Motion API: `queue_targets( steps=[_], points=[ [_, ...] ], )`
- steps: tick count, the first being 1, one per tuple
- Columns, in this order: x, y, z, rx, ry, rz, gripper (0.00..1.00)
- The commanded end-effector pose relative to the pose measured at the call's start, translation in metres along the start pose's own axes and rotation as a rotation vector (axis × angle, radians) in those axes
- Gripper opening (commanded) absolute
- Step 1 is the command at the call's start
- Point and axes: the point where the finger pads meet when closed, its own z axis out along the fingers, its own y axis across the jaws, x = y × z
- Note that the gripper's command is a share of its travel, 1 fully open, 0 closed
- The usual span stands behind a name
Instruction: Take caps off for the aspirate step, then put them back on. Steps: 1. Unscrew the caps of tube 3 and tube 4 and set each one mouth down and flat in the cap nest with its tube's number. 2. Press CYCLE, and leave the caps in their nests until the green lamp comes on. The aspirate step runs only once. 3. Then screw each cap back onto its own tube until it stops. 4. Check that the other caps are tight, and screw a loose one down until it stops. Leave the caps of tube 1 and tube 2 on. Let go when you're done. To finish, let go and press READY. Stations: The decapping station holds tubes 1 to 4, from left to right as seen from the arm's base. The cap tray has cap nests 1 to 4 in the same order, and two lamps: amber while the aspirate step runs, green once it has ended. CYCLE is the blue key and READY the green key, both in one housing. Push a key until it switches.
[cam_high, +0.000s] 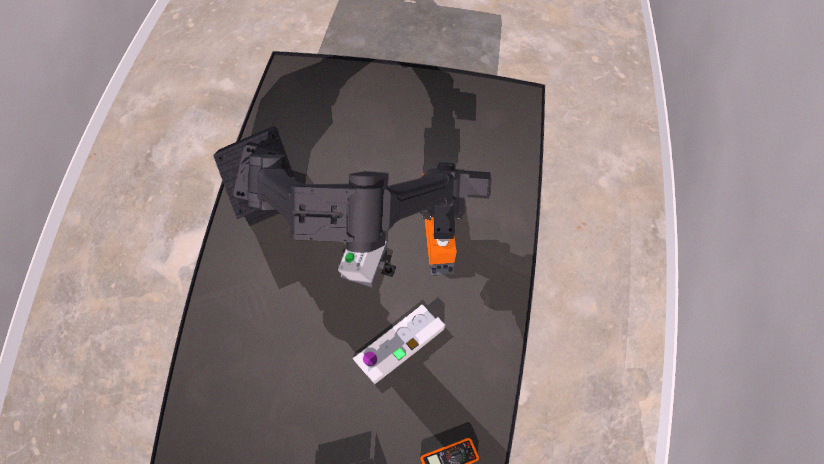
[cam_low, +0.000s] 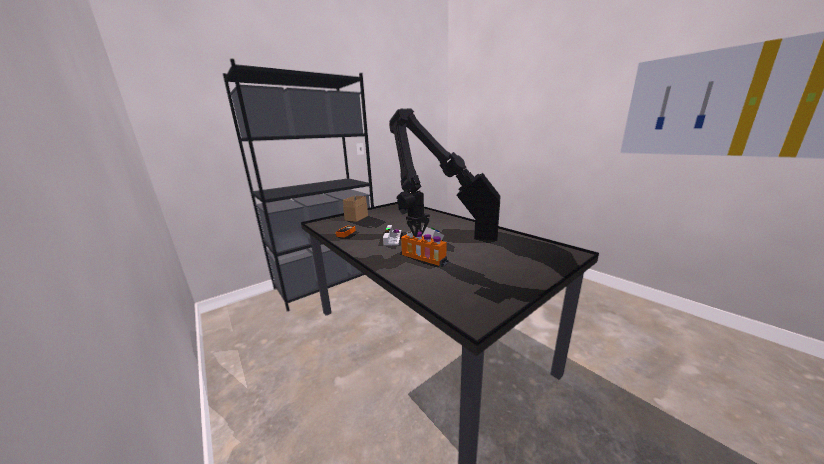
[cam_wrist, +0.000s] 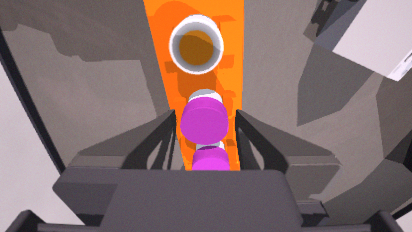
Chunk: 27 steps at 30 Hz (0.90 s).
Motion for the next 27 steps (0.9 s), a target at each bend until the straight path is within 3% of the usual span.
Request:
queue_targets(
  steps=[1, 5, 7, 22, 24, 27],
  points=[
    [0.003, 0.0048, 0.0021, 0.001, 0.002, -0.216, 0.49],
    [0.0027, 0.0048, 0.0024, 0.001, 0.002, -0.375, 0.49],
    [0.0027, 0.0048, 0.0024, 0.001, 0.002, -0.375, 0.49],
    [0.003, 0.0074, 0.0016, -0.002, 0.001, -0.975, 0.49],
    [0.003, 0.0074, 0.0016, -0.002, 0.001, -0.975, 0.49],
    [0.0034, 0.008, 0.0011, -0.003, 0.001, -1.096, 0.49]
  ],
)
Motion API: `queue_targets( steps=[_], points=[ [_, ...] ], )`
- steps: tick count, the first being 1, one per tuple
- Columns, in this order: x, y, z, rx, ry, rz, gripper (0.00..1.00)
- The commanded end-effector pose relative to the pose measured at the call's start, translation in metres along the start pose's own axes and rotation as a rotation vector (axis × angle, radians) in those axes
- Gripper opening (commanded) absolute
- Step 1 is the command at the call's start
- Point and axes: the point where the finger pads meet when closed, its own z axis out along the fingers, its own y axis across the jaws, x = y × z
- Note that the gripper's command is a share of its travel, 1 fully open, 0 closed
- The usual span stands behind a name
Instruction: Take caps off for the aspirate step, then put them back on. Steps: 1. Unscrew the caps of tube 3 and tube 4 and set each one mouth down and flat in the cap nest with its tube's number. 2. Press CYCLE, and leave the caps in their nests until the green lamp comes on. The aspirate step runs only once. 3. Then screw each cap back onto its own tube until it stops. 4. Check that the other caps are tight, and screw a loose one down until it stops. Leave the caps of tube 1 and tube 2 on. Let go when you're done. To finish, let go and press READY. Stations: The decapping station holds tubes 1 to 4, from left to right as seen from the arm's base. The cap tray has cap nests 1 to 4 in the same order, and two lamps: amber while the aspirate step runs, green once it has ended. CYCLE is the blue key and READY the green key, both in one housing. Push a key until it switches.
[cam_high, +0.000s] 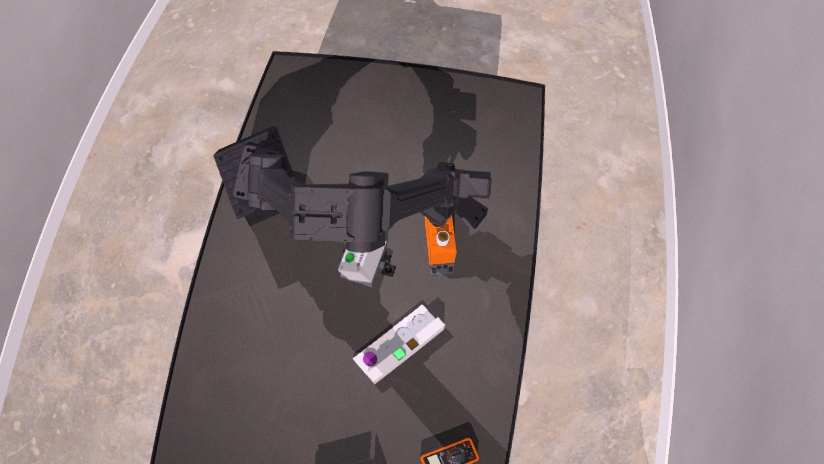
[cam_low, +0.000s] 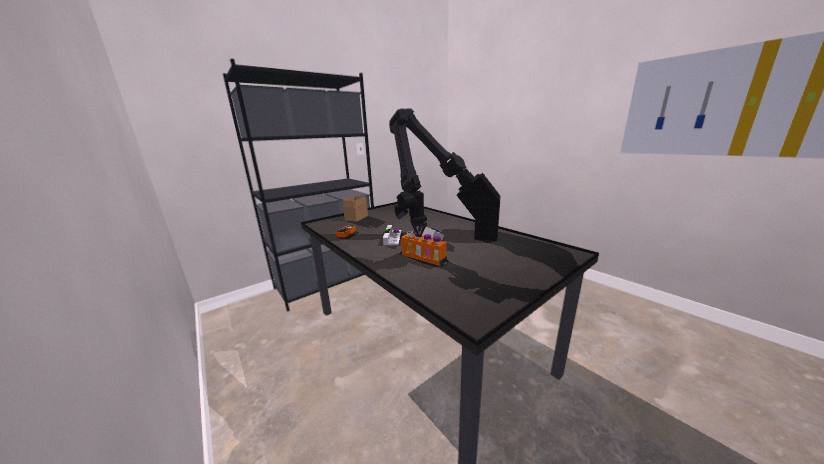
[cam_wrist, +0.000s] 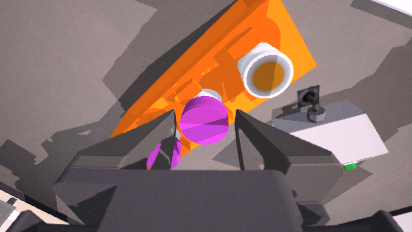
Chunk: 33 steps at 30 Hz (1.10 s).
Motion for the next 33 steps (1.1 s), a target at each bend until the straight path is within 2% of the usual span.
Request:
queue_targets(
  steps=[1, 12, 14, 22, 31, 32, 33],
  points=[
    [-0.004, 0.008, 0.001, -0.003, 0.0, -0.214, 0.49],
    [0.0, 0.006, 0.002, -0.003, 0.002, -0.657, 0.49],
    [0.0, 0.006, 0.002, -0.003, 0.002, -0.657, 0.49],
    [0.004, 0.006, 0.002, -0.004, 0.002, -0.966, 0.49],
    [0.007, 0.006, 0.001, -0.005, 0.003, -0.97, 0.49],
    [-0.004, 0.004, -0.003, -0.003, -0.012, -0.938, 0.0],
    [-0.004, 0.004, -0.003, -0.003, -0.012, -0.938, 0.0]
  ],
)
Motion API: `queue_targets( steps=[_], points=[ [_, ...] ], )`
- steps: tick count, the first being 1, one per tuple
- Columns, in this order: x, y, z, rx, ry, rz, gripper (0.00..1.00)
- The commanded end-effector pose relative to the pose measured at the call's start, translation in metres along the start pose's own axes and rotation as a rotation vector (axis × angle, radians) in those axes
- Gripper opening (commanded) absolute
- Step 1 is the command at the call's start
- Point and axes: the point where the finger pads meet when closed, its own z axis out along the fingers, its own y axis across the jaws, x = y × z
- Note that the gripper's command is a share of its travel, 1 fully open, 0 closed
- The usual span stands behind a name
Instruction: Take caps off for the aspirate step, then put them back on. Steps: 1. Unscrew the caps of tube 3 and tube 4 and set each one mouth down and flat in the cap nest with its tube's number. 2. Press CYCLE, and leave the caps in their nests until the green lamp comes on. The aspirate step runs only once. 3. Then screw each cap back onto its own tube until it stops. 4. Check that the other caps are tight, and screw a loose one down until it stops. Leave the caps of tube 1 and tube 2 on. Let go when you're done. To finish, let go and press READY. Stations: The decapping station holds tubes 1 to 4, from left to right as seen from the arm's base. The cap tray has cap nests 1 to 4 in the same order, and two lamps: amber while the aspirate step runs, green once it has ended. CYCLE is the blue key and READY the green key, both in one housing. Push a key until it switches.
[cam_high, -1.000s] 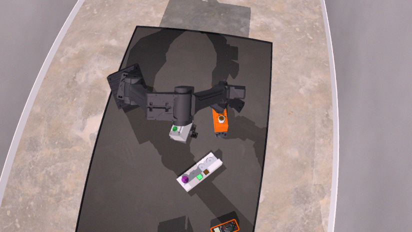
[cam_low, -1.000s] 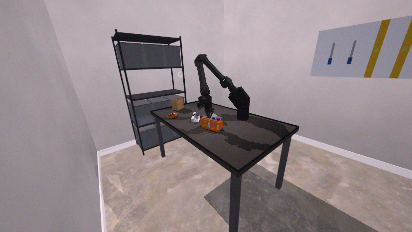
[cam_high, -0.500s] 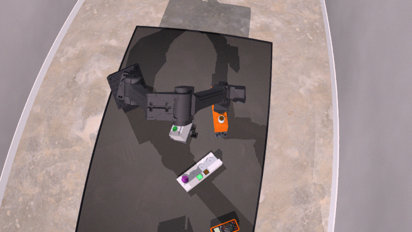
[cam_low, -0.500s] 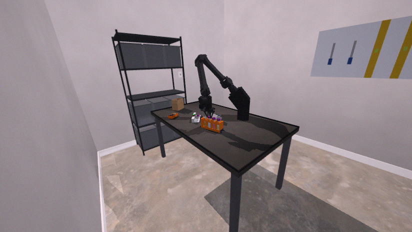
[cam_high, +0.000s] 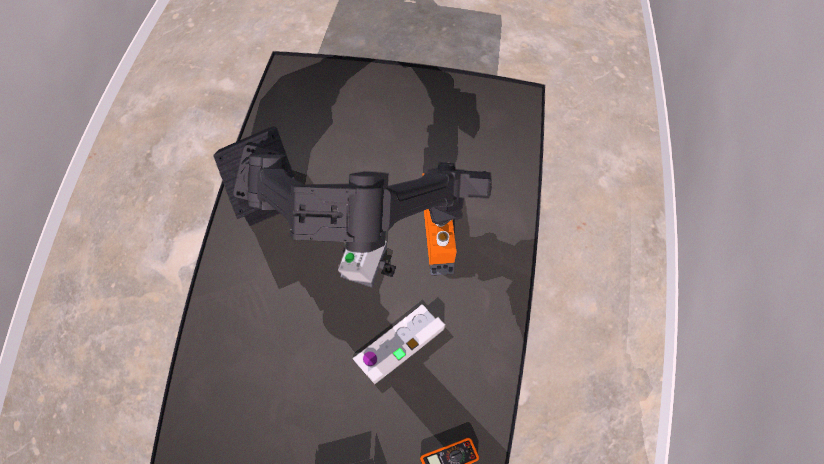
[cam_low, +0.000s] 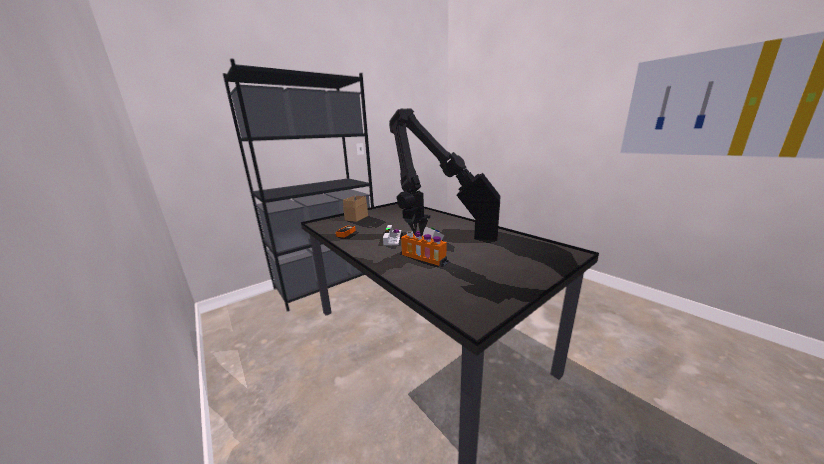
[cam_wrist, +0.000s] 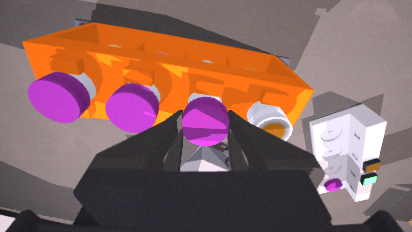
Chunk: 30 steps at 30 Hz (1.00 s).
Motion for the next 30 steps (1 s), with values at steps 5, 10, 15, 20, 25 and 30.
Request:
queue_targets(
  steps=[5, 10, 15, 20, 25, 30],
  points=[
    [-0.005, -0.001, -0.002, 0.002, -0.011, -0.017, 0.0],
    [-0.005, -0.001, -0.002, 0.002, -0.011, -0.017, 0.0],
    [0.0, 0.009, 0.002, -0.005, 0.002, 0.074, 0.0],
    [0.0, 0.009, 0.002, -0.005, 0.002, 0.324, 0.0],
    [0.001, 0.009, 0.002, -0.003, 0.005, 0.572, 0.0],
    [0.001, 0.009, 0.002, -0.002, 0.008, 0.689, 0.0]
  ],
)
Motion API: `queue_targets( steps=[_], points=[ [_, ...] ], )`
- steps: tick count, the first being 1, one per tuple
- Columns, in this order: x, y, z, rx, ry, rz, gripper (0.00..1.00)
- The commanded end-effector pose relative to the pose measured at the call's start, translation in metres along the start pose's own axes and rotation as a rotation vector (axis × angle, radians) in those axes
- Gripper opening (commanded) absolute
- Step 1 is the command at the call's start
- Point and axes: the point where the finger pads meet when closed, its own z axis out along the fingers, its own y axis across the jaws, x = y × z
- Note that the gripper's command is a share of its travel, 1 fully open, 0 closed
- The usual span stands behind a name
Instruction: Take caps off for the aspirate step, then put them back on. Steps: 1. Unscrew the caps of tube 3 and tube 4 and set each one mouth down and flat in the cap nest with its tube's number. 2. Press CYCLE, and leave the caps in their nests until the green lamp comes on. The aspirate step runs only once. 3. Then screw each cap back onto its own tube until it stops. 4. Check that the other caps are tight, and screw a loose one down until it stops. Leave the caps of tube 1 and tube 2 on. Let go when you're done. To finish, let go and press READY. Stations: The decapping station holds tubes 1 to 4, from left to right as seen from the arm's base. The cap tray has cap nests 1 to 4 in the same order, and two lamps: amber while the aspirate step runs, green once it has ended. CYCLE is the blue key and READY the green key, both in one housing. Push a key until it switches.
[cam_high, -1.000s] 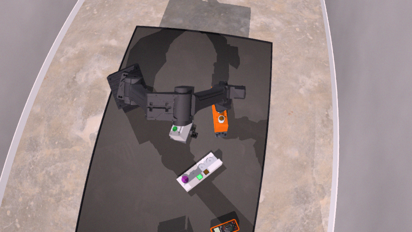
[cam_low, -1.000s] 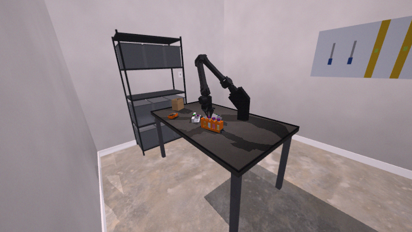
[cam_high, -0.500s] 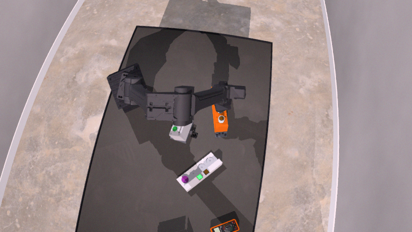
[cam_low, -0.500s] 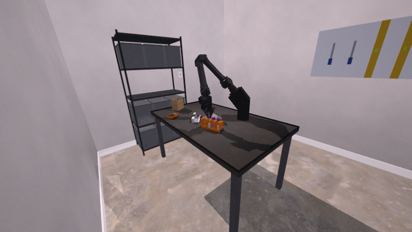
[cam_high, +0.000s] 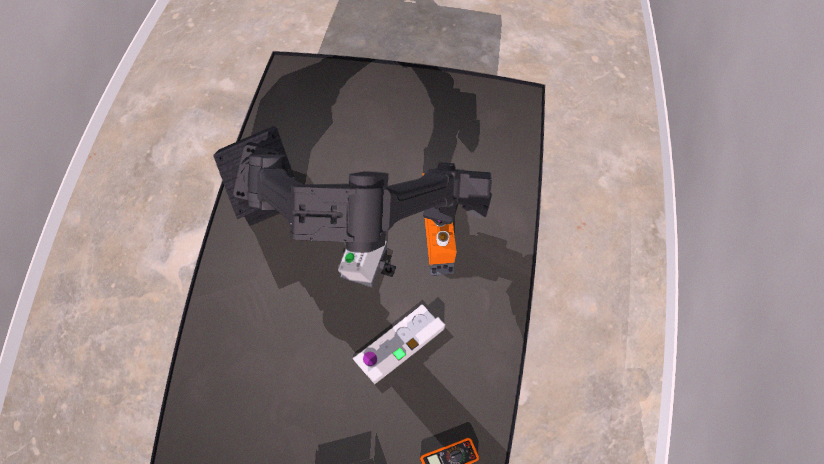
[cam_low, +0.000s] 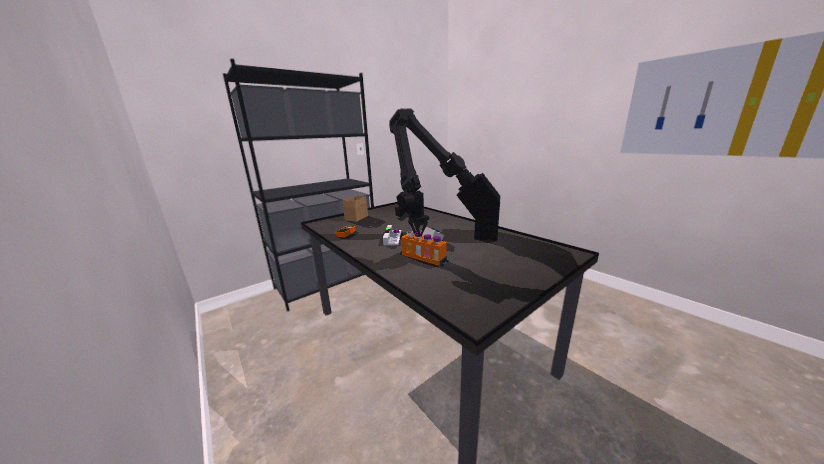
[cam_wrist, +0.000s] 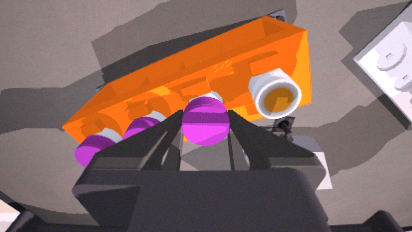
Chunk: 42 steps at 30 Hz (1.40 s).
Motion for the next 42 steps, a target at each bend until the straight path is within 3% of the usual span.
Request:
queue_targets(
  steps=[1, 6, 7, 19, 20, 34, 42],
  points=[
    [0.005, 0.007, 0.002, 0.002, 0.009, 0.126, 0.0],
    [-0.005, 0.002, -0.002, -0.003, -0.009, 0.139, 0.0],
    [-0.005, 0.002, -0.002, -0.003, -0.009, 0.139, 0.49],
    [-0.005, 0.002, -0.002, -0.003, -0.009, 0.139, 0.49],
    [0.005, 0.007, 0.002, 0.0, 0.009, 0.065, 0.49],
    [0.005, 0.007, 0.002, -0.003, 0.009, -0.495, 0.49],
    [0.008, 0.007, 0.002, -0.004, 0.01, -0.649, 0.49]
  ],
)
